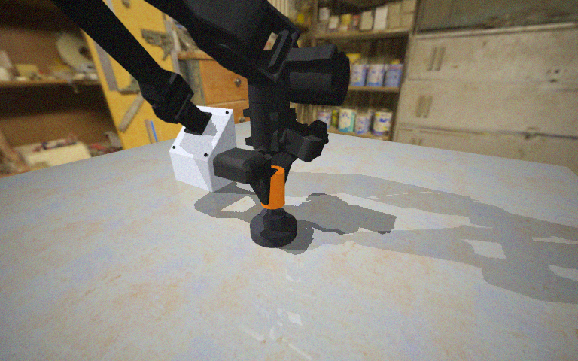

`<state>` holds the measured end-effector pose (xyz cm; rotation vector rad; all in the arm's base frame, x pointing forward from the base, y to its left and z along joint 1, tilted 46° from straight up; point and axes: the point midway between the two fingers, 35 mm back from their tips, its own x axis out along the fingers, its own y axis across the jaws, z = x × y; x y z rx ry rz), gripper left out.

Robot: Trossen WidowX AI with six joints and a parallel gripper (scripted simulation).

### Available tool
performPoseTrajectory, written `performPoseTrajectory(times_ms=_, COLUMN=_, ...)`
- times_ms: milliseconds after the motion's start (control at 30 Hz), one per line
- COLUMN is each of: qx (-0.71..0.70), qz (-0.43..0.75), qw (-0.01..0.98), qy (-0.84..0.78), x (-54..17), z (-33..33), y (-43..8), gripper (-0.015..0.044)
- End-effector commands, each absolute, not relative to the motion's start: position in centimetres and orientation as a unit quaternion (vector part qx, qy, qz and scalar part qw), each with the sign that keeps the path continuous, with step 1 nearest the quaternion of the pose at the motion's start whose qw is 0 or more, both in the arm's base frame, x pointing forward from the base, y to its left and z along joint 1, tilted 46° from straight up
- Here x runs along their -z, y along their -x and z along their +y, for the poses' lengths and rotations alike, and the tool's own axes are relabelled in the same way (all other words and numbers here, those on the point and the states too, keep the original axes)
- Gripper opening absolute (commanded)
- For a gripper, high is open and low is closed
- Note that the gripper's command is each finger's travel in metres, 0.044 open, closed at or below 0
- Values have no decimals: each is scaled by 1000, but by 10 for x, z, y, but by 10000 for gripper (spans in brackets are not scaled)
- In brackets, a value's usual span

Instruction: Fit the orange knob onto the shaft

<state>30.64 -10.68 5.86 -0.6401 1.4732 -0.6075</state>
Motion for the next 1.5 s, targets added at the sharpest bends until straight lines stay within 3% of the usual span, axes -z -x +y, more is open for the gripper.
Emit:
performPoseTrajectory(times_ms=0, qx=269, qz=647, qw=654, qy=284, x=-59, z=-109, y=-308, gripper=0)
performPoseTrajectory(times_ms=1467, qx=200, qz=672, qw=621, qy=351, x=-56, z=-108, y=-305, gripper=0)
